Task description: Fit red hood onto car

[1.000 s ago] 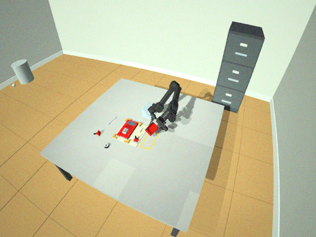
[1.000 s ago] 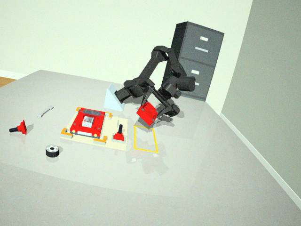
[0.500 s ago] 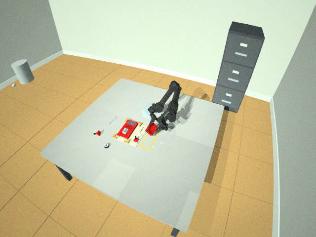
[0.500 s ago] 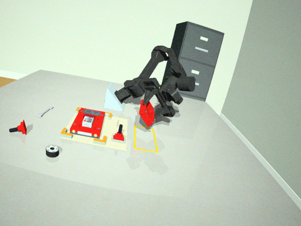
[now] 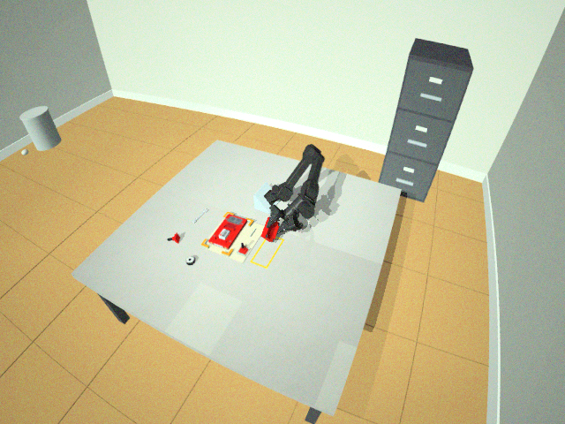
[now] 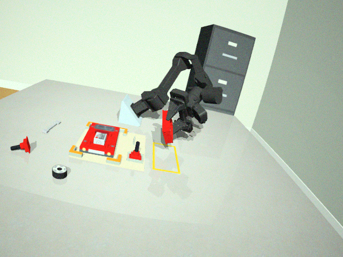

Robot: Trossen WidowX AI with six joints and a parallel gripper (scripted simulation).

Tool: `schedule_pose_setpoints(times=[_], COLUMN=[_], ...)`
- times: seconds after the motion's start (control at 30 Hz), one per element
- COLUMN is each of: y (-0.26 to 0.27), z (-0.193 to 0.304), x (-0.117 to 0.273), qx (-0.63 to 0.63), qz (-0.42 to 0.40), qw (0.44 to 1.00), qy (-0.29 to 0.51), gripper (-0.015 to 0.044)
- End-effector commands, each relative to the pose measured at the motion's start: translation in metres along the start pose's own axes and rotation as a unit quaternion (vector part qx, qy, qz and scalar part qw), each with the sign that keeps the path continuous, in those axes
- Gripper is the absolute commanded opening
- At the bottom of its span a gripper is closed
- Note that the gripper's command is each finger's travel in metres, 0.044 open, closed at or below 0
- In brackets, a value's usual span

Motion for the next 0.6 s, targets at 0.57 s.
schedule_pose_setpoints(times=[0.57], y=[0.0040], z=[0.0000], x=[-0.0014], qx=[0.265], qz=[0.000], qw=[0.964], qy=[0.000], gripper=[0.0000])
Point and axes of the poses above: the point midway between the two fingers, 35 mm back from their tips, its own x axis back along the fingers, its own y axis across the jaws, z = x × y, the point moved 4 cm from there along x, back along the fingers, and after that the axes turned 2 degrees about x, right-handed, at the moved point
